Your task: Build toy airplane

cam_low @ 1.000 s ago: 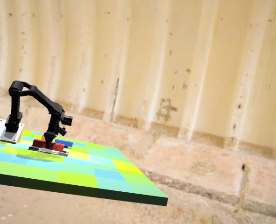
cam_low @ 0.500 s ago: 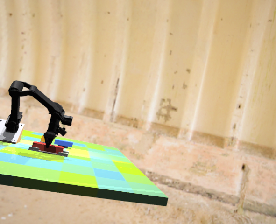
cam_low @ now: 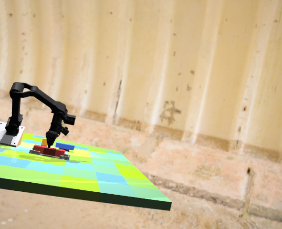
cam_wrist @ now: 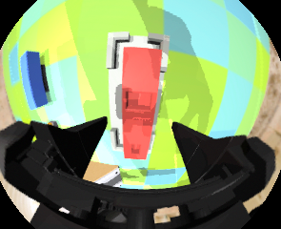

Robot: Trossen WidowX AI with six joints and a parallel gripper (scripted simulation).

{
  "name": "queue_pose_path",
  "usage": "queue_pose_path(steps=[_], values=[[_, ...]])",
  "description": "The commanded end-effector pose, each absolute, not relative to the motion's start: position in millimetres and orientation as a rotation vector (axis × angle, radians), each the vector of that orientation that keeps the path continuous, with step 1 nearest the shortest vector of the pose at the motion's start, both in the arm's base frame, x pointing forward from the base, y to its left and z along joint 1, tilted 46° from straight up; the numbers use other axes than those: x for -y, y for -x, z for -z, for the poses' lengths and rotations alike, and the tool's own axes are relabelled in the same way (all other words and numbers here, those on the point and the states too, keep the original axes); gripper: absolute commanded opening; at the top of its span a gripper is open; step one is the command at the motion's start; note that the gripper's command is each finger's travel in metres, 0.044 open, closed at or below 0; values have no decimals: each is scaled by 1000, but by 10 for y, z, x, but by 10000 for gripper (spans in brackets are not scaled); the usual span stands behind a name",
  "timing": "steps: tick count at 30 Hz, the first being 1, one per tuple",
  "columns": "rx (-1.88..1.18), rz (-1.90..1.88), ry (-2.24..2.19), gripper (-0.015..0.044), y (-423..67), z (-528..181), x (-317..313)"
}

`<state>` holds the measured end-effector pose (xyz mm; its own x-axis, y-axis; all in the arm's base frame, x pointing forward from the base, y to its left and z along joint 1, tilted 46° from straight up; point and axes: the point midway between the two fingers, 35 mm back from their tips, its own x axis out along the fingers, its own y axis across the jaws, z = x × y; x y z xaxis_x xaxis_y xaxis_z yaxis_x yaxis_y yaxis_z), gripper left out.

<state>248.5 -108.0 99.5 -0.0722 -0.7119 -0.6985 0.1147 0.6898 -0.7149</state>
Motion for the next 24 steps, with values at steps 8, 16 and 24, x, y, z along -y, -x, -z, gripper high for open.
queue_pose_path(steps=[8, 16, 24], values=[[-1489, 730, 522, 440, -2579, -1559, 487], [-1532, 657, 600, 440, -2586, -1540, 533], [-1536, 650, 607, 440, -2602, -1528, 524]])
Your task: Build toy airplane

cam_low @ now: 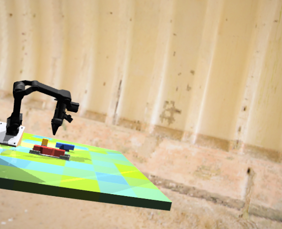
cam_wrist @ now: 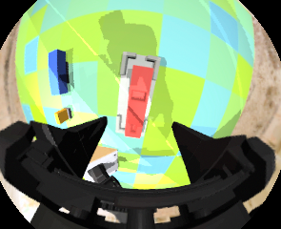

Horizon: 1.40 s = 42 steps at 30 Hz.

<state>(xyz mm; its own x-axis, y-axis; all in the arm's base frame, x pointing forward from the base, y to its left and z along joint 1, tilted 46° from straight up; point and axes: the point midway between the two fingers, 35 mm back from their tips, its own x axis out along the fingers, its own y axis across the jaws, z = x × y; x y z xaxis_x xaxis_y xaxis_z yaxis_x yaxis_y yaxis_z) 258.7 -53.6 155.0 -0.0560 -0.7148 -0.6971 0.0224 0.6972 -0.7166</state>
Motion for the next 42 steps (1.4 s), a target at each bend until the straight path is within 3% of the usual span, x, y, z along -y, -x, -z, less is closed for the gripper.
queue_pose_path(steps=[1, 10, 19, 42], values=[[-1535, 648, 606, 440, -2650, -1495, 486], [-1533, 632, 593, 440, -3308, -699, -295], [-1529, 640, 592, 440, -3493, 298, -1035], [-1528, 643, 594, 440, -3464, 731, -742]])
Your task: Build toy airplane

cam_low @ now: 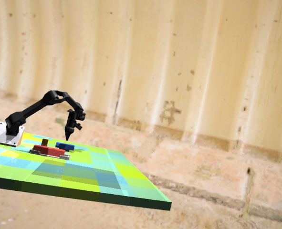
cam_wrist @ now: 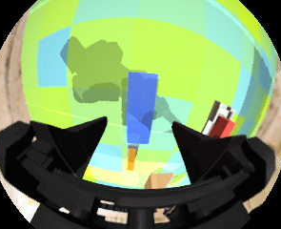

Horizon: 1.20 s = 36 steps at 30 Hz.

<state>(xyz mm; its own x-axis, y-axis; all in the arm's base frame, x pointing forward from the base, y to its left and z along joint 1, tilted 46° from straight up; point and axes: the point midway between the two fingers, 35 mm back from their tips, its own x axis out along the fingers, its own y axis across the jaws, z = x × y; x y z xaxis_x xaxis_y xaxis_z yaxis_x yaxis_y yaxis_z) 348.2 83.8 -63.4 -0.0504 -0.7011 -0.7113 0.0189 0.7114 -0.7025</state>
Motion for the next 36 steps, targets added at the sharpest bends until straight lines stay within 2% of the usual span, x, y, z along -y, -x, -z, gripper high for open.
queue_pose_path(steps=[1, 34, 36], values=[[-1528, 643, 594, 440, -3463, 740, -733], [-1527, 645, 595, 440, -3440, 1040, -425], [-1527, 645, 595, 387, -3440, 1040, -425]])
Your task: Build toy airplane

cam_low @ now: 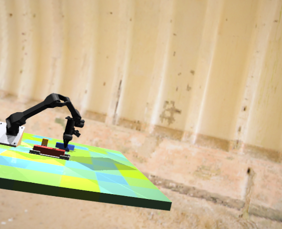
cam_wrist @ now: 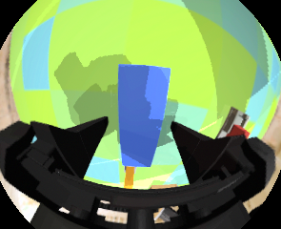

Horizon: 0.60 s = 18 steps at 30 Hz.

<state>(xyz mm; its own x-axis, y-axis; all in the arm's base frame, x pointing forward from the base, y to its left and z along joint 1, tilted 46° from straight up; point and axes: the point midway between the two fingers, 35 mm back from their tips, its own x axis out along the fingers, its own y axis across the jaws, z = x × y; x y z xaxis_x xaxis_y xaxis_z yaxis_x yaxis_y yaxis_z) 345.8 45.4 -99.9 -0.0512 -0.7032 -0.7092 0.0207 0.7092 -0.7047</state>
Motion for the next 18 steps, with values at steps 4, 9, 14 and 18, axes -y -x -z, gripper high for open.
queue_pose_path(steps=[4, 9, 14, 18], values=[[-1527, 645, 595, 282, -3440, 1040, -425], [-1527, 645, 595, 171, -3440, 1040, -425], [-1527, 645, 595, 137, -3440, 1040, -425], [-1521, 644, 592, 52, -3451, 1032, -440]])
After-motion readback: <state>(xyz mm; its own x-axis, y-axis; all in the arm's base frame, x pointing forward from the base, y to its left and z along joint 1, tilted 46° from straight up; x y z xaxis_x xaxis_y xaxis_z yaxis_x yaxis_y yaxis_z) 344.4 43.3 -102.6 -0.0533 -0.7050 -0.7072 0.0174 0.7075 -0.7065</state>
